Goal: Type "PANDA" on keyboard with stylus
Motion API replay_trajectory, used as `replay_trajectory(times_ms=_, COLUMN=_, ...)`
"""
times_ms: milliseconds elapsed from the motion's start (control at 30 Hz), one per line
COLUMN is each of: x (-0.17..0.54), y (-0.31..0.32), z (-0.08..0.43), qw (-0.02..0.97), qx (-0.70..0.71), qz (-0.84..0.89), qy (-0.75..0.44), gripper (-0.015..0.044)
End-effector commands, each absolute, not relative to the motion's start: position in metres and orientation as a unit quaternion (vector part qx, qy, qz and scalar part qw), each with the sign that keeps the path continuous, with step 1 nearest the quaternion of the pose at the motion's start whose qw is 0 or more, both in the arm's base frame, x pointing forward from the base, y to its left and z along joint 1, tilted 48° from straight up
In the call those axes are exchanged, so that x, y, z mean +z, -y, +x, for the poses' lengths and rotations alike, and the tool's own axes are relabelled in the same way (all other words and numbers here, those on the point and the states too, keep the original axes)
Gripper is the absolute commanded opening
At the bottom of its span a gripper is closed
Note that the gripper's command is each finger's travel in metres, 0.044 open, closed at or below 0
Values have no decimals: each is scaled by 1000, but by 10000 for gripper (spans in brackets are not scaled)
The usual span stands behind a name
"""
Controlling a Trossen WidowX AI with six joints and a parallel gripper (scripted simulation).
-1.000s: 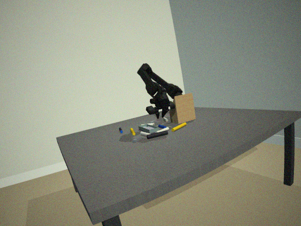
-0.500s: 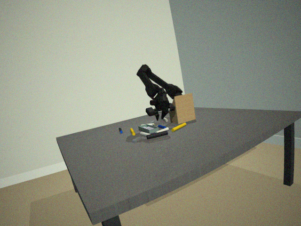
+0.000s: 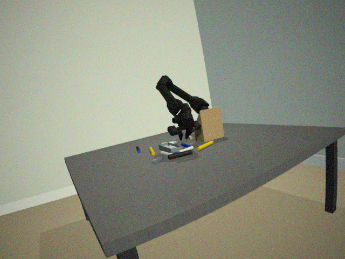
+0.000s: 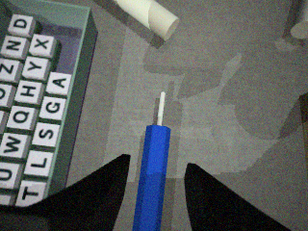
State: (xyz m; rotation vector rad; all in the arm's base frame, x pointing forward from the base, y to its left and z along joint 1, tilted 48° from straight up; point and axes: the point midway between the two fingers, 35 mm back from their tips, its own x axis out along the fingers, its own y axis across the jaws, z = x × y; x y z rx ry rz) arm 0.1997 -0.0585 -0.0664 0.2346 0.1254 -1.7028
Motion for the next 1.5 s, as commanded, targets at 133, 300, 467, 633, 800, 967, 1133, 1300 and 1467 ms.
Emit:
replay_trajectory(times_ms=133, x=-72, y=65, z=198, qw=653, qx=-749, qz=100, qy=-56, gripper=150)
replay_trajectory(times_ms=300, x=-75, y=68, z=198, qw=653, qx=-749, qz=100, qy=-56, gripper=150)
replay_trajectory(times_ms=467, x=-78, y=72, z=197, qw=653, qx=-749, qz=100, qy=-56, gripper=150)
replay_trajectory(times_ms=633, x=-82, y=76, z=197, qw=653, qx=-749, qz=100, qy=-56, gripper=150)
replay_trajectory(times_ms=800, x=-85, y=79, z=197, qw=653, qx=-749, qz=100, qy=-56, gripper=150)
replay_trajectory(times_ms=967, x=-89, y=83, z=196, qw=653, qx=-749, qz=100, qy=-56, gripper=150)
replay_trajectory(times_ms=1133, x=-89, y=82, z=197, qw=651, qx=-750, qz=102, qy=-55, gripper=97)
replay_trajectory(times_ms=1300, x=-89, y=82, z=197, qw=651, qx=-750, qz=102, qy=-55, gripper=5)
replay_trajectory(times_ms=1467, x=-89, y=82, z=197, qw=651, qx=-750, qz=102, qy=-55, gripper=0)
